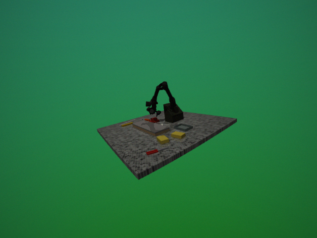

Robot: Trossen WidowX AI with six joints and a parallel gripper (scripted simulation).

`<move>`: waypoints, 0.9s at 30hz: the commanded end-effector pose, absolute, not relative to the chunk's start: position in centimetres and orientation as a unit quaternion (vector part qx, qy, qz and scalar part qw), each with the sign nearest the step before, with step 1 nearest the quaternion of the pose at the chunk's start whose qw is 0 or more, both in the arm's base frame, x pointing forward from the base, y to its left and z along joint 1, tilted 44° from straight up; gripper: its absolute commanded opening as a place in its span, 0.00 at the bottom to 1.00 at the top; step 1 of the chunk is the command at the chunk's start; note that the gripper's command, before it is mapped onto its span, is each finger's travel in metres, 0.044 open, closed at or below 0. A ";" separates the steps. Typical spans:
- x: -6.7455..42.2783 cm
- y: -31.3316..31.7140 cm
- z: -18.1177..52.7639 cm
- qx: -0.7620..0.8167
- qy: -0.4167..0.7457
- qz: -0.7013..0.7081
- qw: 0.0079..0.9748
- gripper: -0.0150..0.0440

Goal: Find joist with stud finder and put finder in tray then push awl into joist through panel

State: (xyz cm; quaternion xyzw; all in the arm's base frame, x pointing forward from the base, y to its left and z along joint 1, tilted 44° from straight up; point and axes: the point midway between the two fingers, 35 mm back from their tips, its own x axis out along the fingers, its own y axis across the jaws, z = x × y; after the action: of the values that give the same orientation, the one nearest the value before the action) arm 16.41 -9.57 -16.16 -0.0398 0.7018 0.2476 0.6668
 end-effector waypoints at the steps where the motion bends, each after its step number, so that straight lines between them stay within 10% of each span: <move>1: 16.7 -9.1 -16.6 0.208 0.646 0.160 0.717 1.00; 27: 17.6 -8.5 -17.3 0.377 0.574 0.105 0.719 1.00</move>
State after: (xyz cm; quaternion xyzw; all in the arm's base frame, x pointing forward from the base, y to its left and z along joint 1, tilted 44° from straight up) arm 17.63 -9.05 -16.87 0.3728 0.5735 0.1037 0.7220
